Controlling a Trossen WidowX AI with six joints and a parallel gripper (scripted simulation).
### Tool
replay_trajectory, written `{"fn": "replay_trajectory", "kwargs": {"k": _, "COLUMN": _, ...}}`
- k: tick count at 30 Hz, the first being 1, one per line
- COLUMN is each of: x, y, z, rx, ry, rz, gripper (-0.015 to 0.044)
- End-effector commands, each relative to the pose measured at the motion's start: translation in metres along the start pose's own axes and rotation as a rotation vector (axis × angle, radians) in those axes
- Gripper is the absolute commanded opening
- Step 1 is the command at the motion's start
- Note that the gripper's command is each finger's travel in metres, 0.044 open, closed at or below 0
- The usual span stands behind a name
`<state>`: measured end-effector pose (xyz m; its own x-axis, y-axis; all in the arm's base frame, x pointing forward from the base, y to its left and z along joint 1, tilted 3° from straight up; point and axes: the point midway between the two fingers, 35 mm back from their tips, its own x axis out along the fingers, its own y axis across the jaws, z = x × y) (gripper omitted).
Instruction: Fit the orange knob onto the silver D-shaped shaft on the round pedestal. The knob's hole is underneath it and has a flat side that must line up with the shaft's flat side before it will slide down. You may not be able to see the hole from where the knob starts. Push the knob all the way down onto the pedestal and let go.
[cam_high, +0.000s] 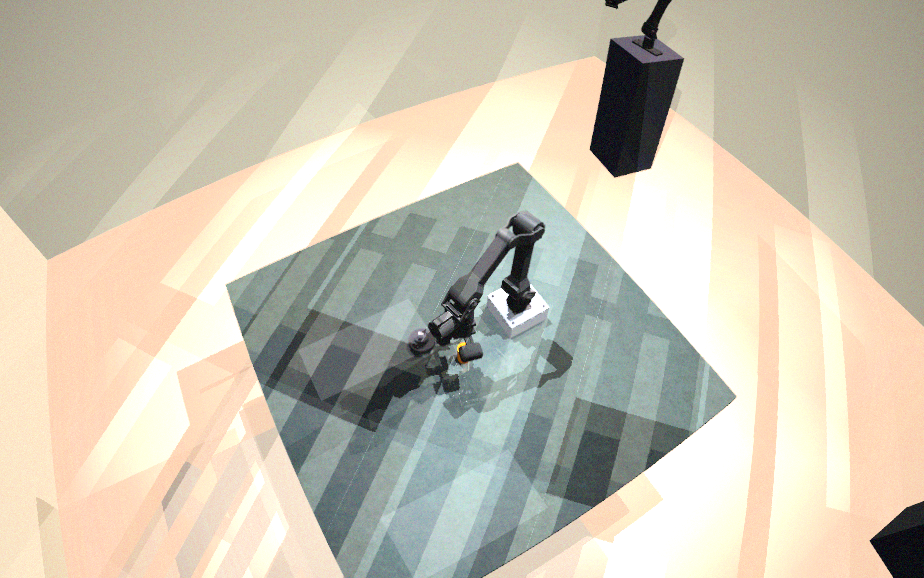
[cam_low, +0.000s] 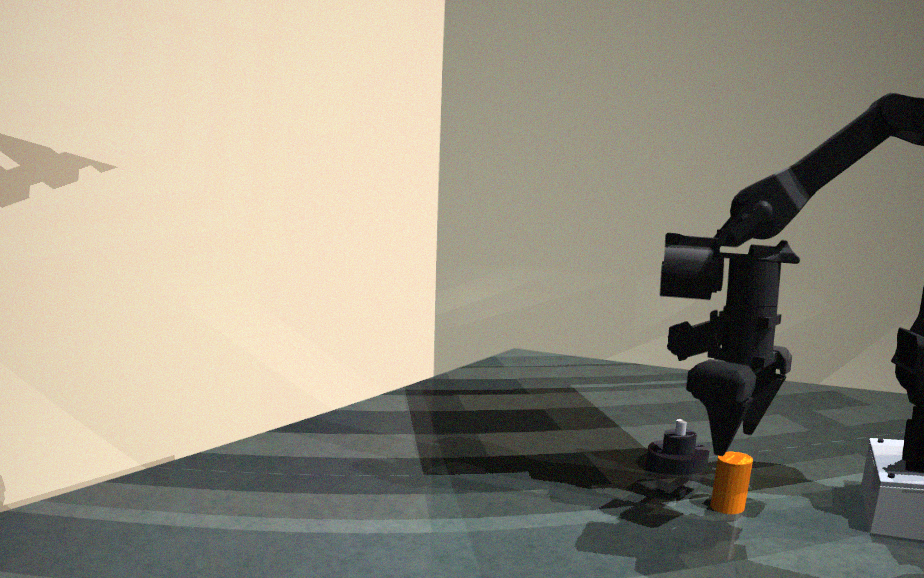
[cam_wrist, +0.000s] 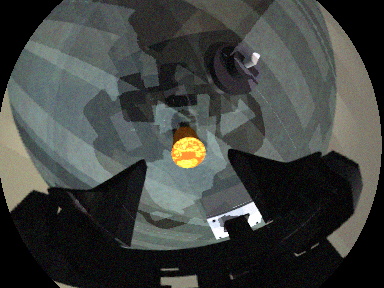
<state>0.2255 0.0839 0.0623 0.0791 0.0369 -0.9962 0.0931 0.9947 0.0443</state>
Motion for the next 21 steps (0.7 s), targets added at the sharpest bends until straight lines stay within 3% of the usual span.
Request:
{"fn": "replay_trajectory", "kwargs": {"k": 1, "x": 0.01, "y": -0.001, "z": -0.001, "rx": 0.005, "ry": 0.011, "rz": -0.008, "gripper": 0.044}}
{"fn": "replay_trajectory", "kwargs": {"k": 21, "x": 0.042, "y": -0.001, "z": -0.001, "rx": 0.005, "ry": 0.011, "rz": -0.008, "gripper": 0.044}}
